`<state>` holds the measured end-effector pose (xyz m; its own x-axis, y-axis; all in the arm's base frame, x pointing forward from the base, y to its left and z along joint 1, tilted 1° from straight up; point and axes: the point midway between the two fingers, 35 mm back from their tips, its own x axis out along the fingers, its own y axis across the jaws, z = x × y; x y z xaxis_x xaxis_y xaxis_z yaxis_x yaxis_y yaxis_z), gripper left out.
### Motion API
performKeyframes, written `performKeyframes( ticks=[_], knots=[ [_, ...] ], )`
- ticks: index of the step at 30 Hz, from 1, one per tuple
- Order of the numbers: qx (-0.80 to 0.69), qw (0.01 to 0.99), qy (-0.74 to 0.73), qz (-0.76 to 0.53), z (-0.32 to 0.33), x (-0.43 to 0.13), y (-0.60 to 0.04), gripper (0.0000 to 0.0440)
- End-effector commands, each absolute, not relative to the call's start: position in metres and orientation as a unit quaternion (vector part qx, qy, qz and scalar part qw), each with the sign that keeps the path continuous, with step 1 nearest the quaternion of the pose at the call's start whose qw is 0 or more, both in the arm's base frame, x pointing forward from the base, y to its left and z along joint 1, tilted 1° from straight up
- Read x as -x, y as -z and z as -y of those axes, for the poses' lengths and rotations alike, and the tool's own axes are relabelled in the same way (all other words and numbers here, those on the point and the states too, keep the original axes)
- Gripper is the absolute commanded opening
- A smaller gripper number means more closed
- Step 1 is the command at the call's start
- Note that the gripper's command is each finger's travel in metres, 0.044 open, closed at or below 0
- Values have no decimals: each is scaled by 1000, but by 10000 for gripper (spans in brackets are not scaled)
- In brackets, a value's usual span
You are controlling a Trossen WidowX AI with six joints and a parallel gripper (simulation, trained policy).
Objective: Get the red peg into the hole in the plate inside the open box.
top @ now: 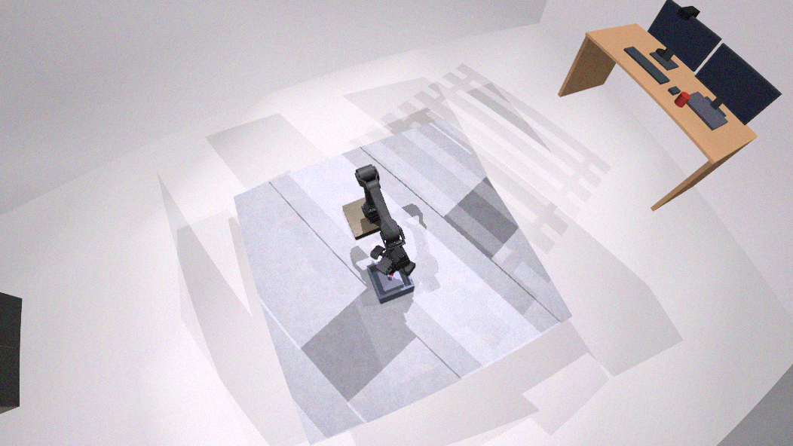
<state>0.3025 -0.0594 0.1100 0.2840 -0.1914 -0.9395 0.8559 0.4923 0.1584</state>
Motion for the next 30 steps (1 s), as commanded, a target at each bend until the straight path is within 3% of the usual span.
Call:
performKeyframes(
  ticks=[1,9,16,30],
  knots=[
    [-351,718,362,-480,63,-306,-105,5],
    [-346,705,367,-499,69,-309,-86,9],
    [-327,700,365,-520,74,-311,-75,136],
    [-301,704,351,-540,86,-339,-82,116]
  ],
)
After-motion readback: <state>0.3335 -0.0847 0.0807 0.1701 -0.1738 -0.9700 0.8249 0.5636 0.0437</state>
